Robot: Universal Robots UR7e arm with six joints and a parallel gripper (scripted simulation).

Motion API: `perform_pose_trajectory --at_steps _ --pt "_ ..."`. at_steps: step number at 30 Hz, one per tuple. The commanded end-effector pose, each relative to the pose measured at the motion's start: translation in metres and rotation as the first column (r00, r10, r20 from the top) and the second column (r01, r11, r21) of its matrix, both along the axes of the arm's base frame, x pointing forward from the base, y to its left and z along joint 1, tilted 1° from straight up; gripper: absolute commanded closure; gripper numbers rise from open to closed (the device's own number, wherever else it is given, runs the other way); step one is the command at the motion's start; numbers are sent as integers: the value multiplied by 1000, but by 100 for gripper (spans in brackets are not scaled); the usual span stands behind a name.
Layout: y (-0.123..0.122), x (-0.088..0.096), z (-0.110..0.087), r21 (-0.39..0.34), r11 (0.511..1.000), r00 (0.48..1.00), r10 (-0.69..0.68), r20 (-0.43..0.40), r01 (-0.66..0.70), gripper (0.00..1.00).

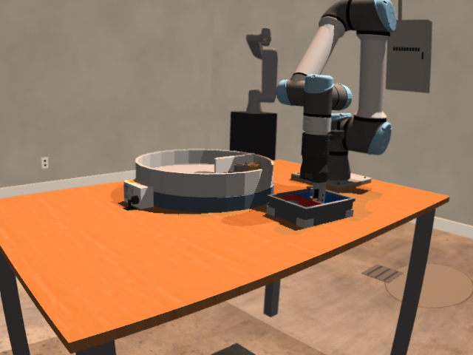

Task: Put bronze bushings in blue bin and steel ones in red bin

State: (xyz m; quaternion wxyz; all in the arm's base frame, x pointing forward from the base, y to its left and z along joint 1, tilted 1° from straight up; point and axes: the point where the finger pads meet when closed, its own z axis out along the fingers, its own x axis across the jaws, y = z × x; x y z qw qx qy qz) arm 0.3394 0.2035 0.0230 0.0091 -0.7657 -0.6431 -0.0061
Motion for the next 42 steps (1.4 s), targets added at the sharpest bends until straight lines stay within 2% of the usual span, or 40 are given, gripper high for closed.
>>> perform_pose_trajectory --at_steps 1,42 --pt "0 0 1 0 1000 1000 0 1 0 58" --pt "0 0 13 0 1000 1000 0 1 0 58"
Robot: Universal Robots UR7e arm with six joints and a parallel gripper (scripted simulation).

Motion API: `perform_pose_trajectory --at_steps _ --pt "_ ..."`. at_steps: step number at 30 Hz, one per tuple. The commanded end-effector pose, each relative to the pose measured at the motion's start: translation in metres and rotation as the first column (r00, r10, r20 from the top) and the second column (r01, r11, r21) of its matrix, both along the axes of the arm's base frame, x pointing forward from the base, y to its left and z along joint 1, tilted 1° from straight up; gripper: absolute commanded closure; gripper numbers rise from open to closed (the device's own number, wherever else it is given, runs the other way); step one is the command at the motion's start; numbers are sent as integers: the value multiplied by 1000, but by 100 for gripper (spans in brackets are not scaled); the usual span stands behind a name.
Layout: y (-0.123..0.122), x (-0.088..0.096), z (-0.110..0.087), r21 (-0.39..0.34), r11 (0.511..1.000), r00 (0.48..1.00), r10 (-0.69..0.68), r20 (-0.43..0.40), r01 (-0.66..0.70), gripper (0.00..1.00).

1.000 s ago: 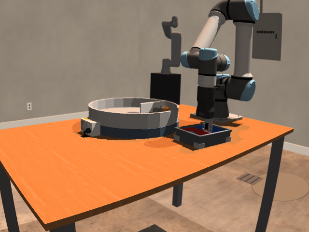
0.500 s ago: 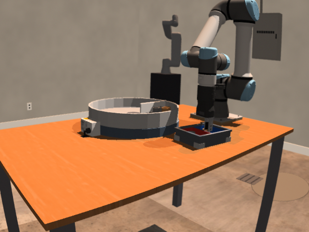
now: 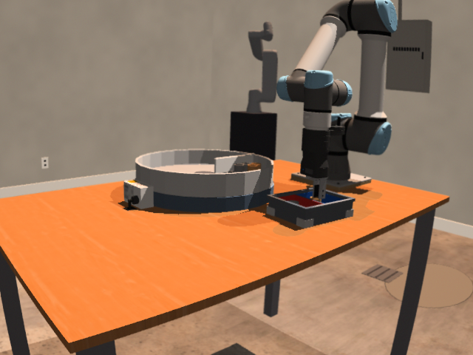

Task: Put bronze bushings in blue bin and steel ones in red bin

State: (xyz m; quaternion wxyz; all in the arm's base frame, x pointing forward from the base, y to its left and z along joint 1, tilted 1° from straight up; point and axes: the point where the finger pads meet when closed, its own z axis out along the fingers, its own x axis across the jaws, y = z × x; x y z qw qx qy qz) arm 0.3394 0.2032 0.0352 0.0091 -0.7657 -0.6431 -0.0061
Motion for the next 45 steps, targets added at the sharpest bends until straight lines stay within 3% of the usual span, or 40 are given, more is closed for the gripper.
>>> perform_pose_trajectory --at_steps 1,22,27,33,38,45 --pt "0 0 1 0 1000 1000 0 1 0 58" --pt "0 0 7 0 1000 1000 0 1 0 58" --pt "-1 0 63 0 1000 1000 0 1 0 58" --pt "-1 0 66 0 1000 1000 0 1 0 58" --pt "-3 1 122 0 1000 1000 0 1 0 58" --pt "-3 1 126 0 1000 1000 0 1 0 58"
